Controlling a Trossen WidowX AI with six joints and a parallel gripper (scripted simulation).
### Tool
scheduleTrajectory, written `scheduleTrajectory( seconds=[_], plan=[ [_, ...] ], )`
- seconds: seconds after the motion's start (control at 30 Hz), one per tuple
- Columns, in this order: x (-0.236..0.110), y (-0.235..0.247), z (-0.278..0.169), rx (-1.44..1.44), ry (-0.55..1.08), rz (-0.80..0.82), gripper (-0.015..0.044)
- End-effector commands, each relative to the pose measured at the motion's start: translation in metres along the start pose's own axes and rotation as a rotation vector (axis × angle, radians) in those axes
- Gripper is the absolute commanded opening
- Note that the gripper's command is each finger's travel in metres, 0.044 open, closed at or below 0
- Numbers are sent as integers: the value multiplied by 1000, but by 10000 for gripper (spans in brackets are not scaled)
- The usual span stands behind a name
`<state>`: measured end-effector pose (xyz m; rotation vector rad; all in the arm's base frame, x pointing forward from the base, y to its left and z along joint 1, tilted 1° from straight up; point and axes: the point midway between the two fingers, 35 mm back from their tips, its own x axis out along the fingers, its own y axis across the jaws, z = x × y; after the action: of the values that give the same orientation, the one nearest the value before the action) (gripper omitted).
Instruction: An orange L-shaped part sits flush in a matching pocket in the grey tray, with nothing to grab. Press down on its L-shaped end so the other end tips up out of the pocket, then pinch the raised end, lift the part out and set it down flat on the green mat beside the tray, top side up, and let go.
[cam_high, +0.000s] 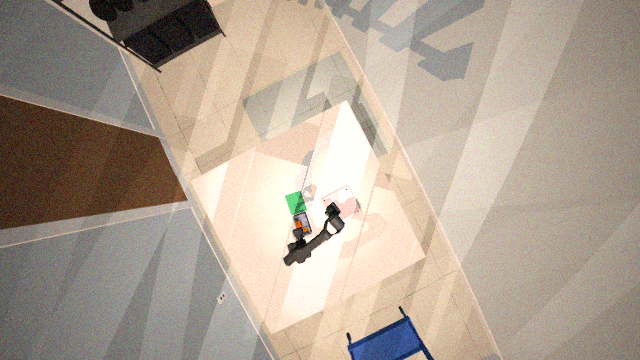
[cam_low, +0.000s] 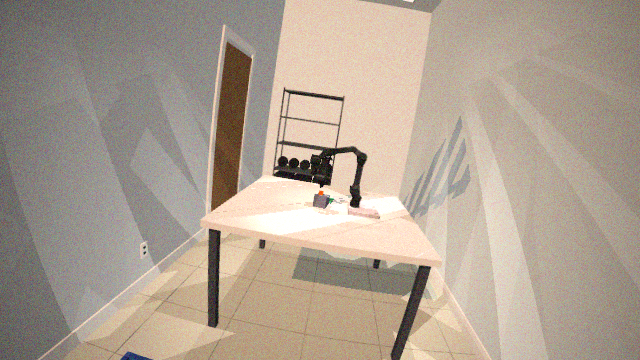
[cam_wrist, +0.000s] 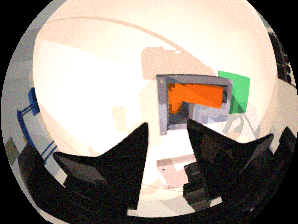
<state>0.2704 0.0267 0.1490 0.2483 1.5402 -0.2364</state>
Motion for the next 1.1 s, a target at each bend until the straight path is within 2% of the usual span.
scheduleTrajectory(
  seconds=[0.0, 0.4, 0.5, 0.53, 1.07],
  plan=[
    [0, 0, 0, 0, -3, 1, 180],
    [0, 0, 0, 0, -3, 1, 180],
    [-1, -4, 1, -78, -3, 0, 259],
    [-1, -6, 2, -129, -2, 0, 280],
    [-4, -72, 10, -1447, 16, -3, 280]
  ],
)
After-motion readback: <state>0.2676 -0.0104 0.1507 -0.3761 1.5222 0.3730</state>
